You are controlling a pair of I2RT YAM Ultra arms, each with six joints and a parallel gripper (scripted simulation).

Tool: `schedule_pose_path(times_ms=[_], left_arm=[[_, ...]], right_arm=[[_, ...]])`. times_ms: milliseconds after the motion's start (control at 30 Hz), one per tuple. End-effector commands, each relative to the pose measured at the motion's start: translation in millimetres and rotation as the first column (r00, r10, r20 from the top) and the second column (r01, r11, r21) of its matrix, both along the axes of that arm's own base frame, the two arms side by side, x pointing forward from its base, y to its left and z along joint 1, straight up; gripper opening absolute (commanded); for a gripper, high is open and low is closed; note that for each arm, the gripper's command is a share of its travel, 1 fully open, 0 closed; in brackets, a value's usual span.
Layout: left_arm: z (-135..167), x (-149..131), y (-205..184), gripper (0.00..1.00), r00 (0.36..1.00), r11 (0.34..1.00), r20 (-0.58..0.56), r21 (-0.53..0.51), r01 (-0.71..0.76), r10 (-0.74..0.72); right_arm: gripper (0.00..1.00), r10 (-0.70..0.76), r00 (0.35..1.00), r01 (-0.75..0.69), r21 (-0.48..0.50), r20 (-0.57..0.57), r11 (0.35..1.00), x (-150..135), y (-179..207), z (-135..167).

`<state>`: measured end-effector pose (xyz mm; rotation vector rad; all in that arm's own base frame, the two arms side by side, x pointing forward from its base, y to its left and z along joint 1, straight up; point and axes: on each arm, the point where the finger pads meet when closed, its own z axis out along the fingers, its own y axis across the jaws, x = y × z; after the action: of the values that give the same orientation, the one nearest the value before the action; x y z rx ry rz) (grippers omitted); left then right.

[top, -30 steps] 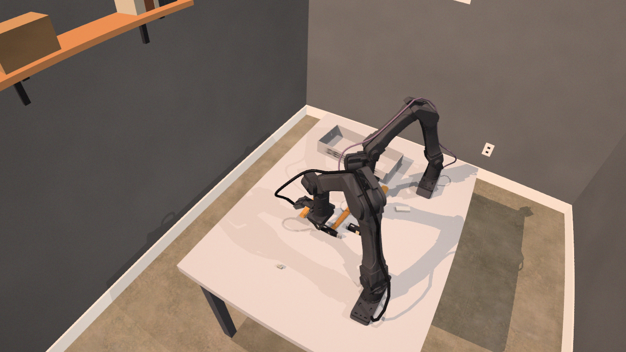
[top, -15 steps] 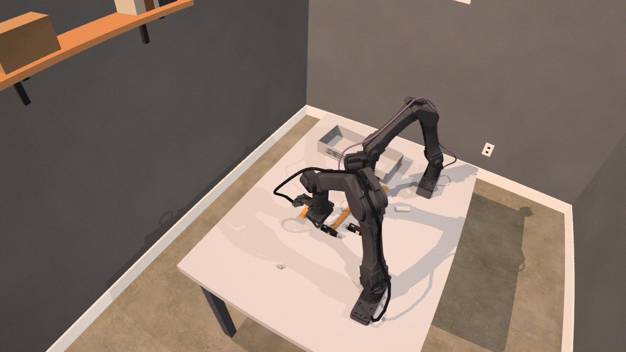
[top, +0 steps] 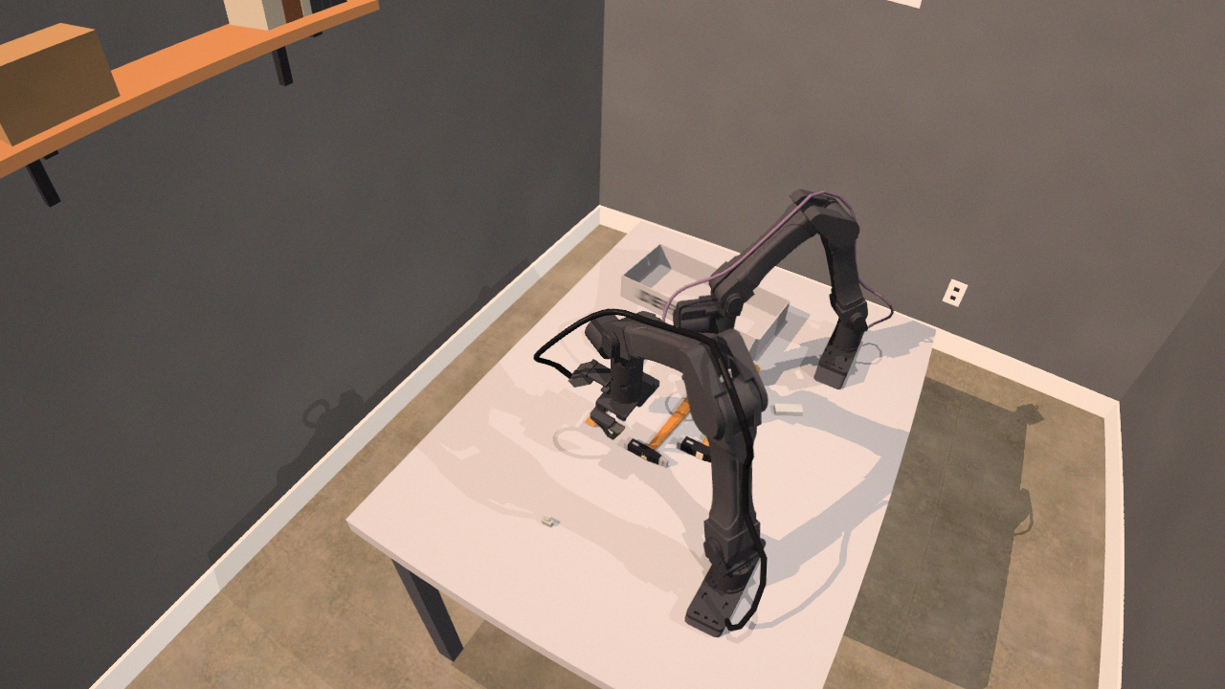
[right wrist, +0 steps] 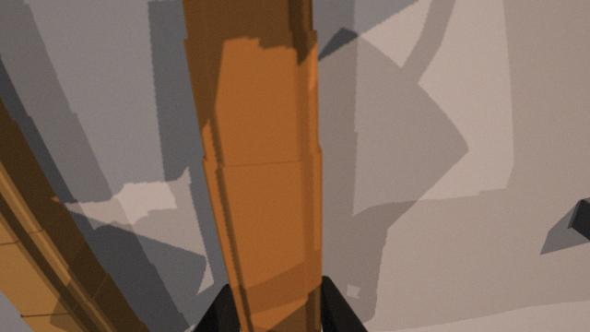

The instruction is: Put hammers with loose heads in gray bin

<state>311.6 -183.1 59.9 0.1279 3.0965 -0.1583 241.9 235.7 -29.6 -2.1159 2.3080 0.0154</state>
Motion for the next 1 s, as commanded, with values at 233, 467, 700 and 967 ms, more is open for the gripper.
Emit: schedule_pose_path(times_ms=[233, 467, 700, 967], left_arm=[[-1, -7, -4, 1.00, 0.997, 0.998, -0.031, -0.006, 0.065, -0.065], [-2, -6, -9, 1.00, 0.957, 0.952, 0.031, -0.097, 0.290, -0.289], [-10, -10, -7, 1.00, 0.841, 0.824, 0.125, -0.173, 0.540, -0.526], [-14, -13, -7, 1.00, 0.717, 0.690, 0.224, -0.197, 0.696, -0.659]], right_arm=[[0.23, -0.001, 1.000, 0.001, -0.005, 0.009, 1.000, 1, -3, 3], [0.23, -0.001, 1.000, 0.001, -0.005, 0.009, 1.000, 1, -3, 3], [0.23, -0.001, 1.000, 0.001, -0.005, 0.009, 1.000, 1, -3, 3], [0.23, -0.001, 1.000, 0.001, -0.005, 0.009, 1.000, 1, -3, 3]])
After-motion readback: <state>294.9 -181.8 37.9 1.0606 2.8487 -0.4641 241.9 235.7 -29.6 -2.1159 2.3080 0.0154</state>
